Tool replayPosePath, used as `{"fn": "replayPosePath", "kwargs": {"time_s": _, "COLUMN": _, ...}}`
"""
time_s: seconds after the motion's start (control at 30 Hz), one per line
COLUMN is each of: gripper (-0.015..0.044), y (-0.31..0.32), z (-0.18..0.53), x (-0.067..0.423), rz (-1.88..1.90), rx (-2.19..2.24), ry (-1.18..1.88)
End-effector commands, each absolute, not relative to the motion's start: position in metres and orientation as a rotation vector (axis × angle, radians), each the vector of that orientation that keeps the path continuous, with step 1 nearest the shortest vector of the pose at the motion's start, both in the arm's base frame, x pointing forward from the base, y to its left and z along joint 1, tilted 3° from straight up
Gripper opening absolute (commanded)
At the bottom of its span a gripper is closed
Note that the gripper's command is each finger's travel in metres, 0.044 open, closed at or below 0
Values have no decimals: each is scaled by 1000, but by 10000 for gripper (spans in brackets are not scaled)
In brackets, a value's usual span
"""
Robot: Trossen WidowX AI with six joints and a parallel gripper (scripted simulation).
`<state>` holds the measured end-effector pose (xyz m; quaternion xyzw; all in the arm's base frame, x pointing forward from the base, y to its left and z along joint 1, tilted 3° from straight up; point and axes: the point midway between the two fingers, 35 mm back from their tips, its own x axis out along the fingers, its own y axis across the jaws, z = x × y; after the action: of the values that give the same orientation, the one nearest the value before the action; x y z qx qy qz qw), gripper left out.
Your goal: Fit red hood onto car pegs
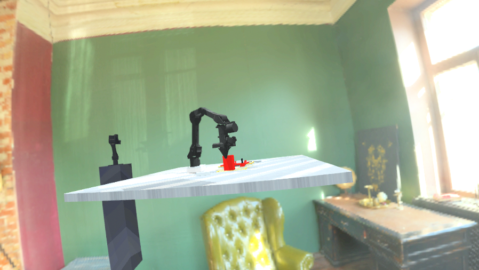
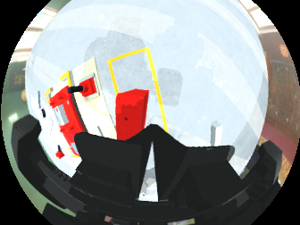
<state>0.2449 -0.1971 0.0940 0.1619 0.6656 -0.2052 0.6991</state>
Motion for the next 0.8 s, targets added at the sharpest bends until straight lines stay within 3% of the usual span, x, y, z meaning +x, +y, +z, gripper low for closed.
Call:
{"fn": "replayPosePath", "kwargs": {"time_s": 0.0, "gripper": 0, "y": -194, "z": 94, "x": 247, "rz": -458, "rx": 362, "ry": 1479}}
{"fn": "replayPosePath", "kwargs": {"time_s": 0.77, "gripper": 0, "y": -179, "z": 93, "x": 256, "rz": -457, "rx": 363, "ry": 1479}}
